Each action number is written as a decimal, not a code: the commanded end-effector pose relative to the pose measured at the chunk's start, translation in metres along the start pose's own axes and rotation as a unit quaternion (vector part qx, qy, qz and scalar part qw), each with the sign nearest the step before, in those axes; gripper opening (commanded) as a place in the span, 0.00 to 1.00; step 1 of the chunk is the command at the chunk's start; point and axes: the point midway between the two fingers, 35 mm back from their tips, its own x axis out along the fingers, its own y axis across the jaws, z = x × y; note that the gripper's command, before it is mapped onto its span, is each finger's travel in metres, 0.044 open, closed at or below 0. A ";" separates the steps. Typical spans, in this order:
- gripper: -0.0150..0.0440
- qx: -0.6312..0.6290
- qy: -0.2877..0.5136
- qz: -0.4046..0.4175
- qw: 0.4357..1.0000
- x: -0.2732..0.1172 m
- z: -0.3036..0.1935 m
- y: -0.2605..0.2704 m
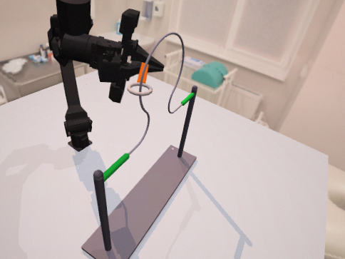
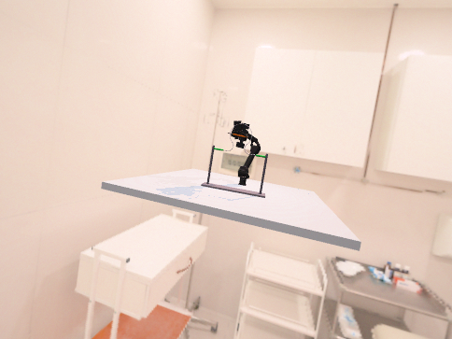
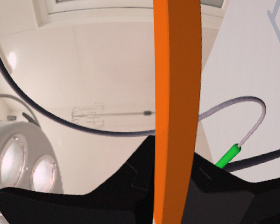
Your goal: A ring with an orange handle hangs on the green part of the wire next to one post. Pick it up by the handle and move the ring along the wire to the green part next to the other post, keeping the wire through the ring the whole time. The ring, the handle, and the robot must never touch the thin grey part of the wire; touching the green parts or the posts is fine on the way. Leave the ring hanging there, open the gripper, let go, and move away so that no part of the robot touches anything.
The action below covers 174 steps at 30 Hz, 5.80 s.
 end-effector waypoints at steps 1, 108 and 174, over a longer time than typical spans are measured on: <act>0.00 -0.022 -0.003 -0.011 1.000 0.001 0.002 0.001; 0.00 -0.562 -0.074 -0.329 0.755 -0.008 0.022 -0.026; 0.00 -0.779 -0.102 -0.454 0.420 -0.020 0.041 -0.022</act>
